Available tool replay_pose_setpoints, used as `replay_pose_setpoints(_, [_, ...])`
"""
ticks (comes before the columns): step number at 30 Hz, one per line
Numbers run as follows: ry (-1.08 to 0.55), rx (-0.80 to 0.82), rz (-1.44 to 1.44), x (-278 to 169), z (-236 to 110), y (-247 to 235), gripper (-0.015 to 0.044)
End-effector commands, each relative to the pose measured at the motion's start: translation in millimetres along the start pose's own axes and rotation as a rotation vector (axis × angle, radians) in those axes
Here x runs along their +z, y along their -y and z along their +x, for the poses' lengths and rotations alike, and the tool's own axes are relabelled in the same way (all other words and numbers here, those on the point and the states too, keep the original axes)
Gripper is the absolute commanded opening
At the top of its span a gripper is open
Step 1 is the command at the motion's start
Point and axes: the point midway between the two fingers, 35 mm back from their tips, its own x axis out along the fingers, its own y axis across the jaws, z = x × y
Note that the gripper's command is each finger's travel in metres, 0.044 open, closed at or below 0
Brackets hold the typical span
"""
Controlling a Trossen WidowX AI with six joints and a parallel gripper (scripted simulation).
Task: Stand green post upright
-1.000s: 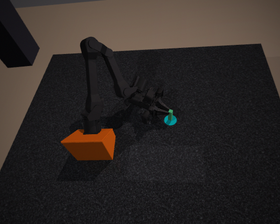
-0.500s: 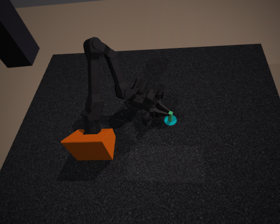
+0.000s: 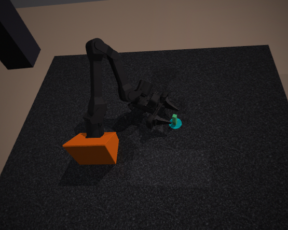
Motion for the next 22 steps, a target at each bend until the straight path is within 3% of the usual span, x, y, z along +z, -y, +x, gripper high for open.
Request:
replay_pose_setpoints(1, [0.002, 0.001, 0.010, 11.8, 0.5, -3.1, 0.0400])
replay_pose_setpoints(16, [0.012, 0.003, 0.012, 84.4, -7.9, -1.8, 0.0400])
replay_pose_setpoints(22, [-0.033, -0.021, -0.042, 84.7, -1.5, -2.6, 0.0400])
